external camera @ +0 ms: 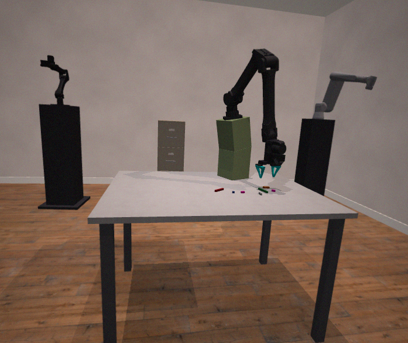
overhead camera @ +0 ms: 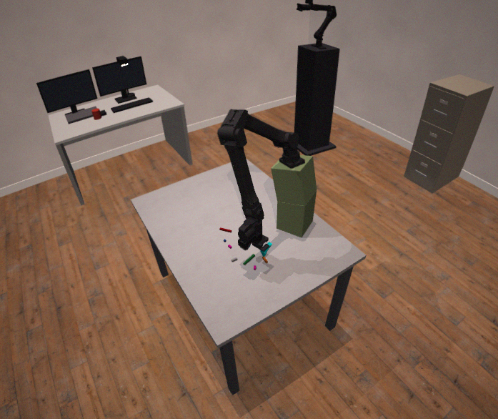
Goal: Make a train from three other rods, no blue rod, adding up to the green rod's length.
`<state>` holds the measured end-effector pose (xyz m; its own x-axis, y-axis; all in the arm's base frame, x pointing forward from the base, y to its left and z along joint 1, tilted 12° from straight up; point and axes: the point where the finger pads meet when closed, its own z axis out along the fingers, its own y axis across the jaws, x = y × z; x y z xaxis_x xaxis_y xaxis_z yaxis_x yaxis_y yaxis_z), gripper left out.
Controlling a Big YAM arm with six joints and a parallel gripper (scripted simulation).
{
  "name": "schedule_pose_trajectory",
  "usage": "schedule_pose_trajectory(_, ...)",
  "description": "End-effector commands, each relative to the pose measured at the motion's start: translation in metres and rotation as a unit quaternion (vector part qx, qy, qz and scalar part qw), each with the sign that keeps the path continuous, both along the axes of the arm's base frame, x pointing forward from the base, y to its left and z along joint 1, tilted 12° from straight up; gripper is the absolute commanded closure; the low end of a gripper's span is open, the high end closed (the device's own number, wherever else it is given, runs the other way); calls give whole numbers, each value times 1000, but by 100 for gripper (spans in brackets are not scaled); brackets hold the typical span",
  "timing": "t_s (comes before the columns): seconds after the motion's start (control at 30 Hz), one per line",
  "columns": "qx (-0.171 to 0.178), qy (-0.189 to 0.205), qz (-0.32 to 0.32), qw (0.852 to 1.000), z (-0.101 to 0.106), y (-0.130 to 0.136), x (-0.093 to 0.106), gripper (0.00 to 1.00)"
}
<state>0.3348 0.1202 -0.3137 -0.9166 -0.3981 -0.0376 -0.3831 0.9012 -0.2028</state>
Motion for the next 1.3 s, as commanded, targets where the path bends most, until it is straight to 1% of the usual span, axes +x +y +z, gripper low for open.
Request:
schedule_pose_trajectory(0.0,-4,6,36,999,-7,4,-8,0)
schedule_pose_trajectory(0.03,-9,15,81,997,-7,4,-11,0)
schedule_pose_trajectory(0.3,-9,14,81,997,-7,4,-10,0)
schedule_pose_trajectory(0.33,-15,22,126,992,-7,5,-11,0)
schedule_pose_trajectory(0.5,-14,22,126,992,-7,5,-11,0)
schedule_pose_trajectory(0.53,-20,31,171,985,-8,6,-13,0)
schedule_pose_trajectory(0.7,-20,30,171,985,-8,6,-12,0)
schedule_pose_trajectory(0.73,-25,39,215,975,-8,6,-14,0)
schedule_pose_trajectory(0.93,-25,38,215,975,-8,7,-14,0)
schedule_pose_trajectory(0.97,-30,46,259,964,-8,7,-15,0)
schedule_pose_trajectory(1.13,-30,45,259,964,-8,8,-14,0)
schedule_pose_trajectory(1.17,-35,54,301,951,-8,8,-16,0)
schedule_pose_trajectory(1.27,-35,54,301,951,-8,8,-16,0)
